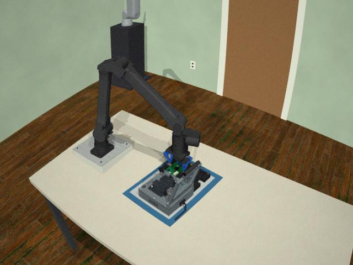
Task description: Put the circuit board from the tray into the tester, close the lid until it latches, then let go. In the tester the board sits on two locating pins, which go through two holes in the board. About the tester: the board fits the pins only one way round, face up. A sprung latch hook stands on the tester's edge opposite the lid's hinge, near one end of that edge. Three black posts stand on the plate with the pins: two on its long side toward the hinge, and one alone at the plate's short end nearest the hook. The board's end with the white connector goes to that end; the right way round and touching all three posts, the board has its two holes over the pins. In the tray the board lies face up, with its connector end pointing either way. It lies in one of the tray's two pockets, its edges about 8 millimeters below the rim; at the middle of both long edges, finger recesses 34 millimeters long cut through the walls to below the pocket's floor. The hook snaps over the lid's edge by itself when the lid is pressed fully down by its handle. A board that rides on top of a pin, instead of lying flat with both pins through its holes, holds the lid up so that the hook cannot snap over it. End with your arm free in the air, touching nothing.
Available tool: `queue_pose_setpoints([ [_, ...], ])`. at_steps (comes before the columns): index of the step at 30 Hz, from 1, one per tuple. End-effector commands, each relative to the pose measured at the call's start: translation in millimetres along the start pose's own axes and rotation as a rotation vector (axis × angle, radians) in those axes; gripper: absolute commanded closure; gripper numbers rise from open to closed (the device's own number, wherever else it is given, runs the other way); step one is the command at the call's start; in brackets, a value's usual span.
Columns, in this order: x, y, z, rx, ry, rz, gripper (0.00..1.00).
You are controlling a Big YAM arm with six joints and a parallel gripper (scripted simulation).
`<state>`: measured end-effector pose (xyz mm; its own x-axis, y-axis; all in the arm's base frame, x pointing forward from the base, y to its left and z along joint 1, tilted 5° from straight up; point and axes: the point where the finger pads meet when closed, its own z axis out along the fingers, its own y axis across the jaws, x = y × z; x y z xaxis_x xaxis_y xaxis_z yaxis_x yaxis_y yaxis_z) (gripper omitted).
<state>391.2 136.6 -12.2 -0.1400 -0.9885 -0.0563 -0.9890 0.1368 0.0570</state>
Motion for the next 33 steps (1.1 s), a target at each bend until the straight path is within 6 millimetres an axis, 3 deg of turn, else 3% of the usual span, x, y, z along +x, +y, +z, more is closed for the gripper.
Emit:
queue_pose_setpoints([
  [1,-19,-27,-22,0.073,-0.037,-0.008,0.08],
  [10,-18,-26,-19,0.070,-0.036,-0.007,0.08],
  [33,-7,-5,10,0.022,-0.013,-0.003,0.08],
])
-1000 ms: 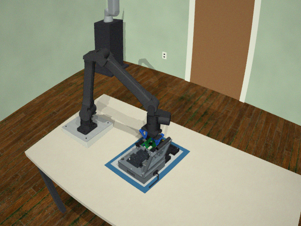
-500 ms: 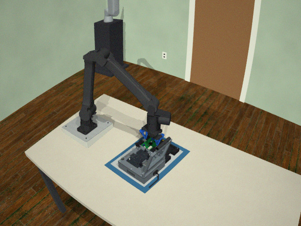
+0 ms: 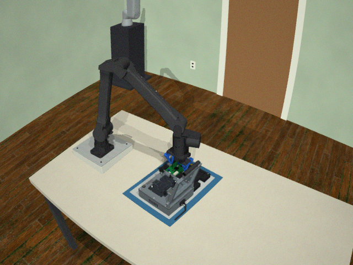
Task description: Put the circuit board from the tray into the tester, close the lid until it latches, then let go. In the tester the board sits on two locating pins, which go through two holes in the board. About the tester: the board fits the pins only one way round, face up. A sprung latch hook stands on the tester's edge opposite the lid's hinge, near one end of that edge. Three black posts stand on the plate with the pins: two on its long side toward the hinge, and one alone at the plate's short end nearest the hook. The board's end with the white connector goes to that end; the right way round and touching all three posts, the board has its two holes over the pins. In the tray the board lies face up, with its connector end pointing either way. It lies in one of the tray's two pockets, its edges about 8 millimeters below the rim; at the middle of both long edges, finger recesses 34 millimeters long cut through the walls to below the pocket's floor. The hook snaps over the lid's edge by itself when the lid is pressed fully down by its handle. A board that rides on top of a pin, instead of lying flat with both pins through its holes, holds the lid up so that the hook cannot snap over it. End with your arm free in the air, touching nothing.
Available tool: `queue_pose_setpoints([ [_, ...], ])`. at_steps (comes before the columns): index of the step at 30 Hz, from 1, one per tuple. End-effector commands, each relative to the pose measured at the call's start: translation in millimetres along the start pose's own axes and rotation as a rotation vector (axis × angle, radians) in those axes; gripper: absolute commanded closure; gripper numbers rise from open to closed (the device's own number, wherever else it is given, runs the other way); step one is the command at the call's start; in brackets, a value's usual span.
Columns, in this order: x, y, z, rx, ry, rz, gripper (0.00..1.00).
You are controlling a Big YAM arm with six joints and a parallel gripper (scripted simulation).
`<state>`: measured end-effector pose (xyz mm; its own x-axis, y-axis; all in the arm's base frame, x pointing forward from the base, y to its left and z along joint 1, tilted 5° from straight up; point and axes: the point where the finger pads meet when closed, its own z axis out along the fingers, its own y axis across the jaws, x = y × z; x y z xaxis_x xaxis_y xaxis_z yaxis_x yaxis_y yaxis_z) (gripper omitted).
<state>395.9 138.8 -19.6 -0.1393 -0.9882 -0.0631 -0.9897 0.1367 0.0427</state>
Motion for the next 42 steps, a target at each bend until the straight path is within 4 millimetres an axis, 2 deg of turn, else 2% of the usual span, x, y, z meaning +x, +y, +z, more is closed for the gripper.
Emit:
queue_pose_setpoints([
  [1,-4.8,-0.4,2.3,0.008,-0.006,-0.002,0.08],
  [7,-4.2,1.2,6.0,0.004,-0.005,-0.003,0.08],
  [16,-6.6,-3.6,0.0,0.021,-0.013,-0.003,0.08],
  [42,-6.6,-4.1,-1.2,0.022,-0.013,-0.003,0.08],
])
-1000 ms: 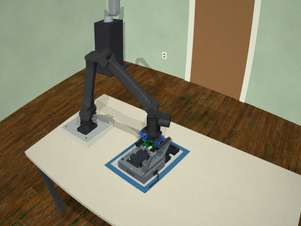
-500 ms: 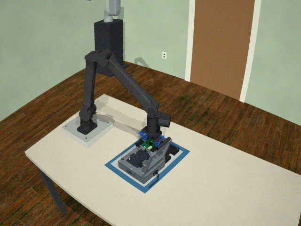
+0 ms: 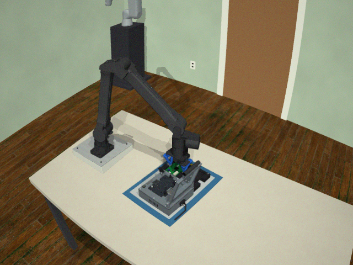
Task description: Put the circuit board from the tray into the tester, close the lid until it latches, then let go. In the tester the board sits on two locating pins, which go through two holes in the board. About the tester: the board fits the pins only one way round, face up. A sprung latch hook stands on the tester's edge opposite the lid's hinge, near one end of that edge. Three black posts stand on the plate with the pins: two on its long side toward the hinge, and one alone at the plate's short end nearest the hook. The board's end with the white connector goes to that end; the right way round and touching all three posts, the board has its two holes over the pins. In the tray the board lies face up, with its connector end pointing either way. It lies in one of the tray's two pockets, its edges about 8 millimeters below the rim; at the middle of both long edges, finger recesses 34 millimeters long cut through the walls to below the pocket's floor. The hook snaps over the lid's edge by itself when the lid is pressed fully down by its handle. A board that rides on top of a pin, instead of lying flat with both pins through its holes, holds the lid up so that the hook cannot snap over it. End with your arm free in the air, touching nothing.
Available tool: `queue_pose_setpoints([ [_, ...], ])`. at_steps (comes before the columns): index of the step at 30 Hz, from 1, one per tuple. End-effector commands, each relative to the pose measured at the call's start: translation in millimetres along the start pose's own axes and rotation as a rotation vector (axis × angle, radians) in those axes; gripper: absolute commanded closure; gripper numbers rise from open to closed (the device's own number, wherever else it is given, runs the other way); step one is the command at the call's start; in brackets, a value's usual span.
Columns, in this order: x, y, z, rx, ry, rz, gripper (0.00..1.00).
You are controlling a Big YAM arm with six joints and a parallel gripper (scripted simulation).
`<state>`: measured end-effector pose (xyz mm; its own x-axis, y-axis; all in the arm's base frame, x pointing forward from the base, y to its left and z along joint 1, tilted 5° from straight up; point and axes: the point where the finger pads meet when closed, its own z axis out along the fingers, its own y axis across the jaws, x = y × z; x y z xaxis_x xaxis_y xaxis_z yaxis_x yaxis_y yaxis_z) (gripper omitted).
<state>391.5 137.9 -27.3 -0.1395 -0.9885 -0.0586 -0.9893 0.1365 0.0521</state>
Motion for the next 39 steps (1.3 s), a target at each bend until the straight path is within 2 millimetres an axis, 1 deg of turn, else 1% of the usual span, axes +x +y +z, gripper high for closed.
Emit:
queue_pose_setpoints([
  [1,-8.6,-8.0,-9.1,0.031,-0.018,-0.003,0.08],
  [19,-8.5,-7.7,-9.0,0.031,-0.018,-0.003,0.08],
  [39,-6.2,-3.2,-8.2,0.030,-0.017,-0.003,0.08],
])
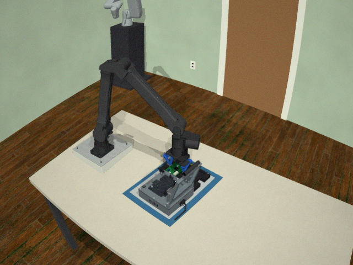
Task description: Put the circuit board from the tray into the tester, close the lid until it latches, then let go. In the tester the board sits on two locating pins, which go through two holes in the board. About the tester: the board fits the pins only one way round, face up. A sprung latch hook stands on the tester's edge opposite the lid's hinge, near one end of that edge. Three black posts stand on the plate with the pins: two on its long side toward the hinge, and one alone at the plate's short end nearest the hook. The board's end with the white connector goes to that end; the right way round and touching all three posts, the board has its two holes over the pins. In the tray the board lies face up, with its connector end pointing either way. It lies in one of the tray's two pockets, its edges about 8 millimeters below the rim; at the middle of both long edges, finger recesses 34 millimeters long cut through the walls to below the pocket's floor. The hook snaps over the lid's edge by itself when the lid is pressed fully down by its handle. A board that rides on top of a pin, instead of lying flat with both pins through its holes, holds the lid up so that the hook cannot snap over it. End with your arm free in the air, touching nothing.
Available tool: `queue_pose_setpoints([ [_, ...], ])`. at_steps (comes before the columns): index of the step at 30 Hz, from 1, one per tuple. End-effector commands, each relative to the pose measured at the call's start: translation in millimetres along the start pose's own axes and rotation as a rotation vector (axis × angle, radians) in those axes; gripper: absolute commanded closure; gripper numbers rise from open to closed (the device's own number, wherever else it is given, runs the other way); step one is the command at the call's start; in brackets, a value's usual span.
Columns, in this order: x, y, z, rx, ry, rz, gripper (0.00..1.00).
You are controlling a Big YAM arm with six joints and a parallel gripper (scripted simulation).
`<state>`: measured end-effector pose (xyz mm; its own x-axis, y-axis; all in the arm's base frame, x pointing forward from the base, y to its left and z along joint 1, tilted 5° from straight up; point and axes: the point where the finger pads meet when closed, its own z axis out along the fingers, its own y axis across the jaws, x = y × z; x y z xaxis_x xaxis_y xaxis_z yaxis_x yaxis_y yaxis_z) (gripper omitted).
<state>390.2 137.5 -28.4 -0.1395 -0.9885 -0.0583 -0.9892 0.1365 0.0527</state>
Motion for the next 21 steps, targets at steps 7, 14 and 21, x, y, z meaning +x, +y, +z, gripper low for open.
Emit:
queue_pose_setpoints([
  [7,-8.4,-7.1,-12.2,0.040,-0.022,-0.004,0.08],
  [14,-8.6,-7.2,-13.3,0.044,-0.024,-0.004,0.08],
  [21,-7.5,-5.1,-12.7,0.040,-0.022,-0.004,0.08],
])
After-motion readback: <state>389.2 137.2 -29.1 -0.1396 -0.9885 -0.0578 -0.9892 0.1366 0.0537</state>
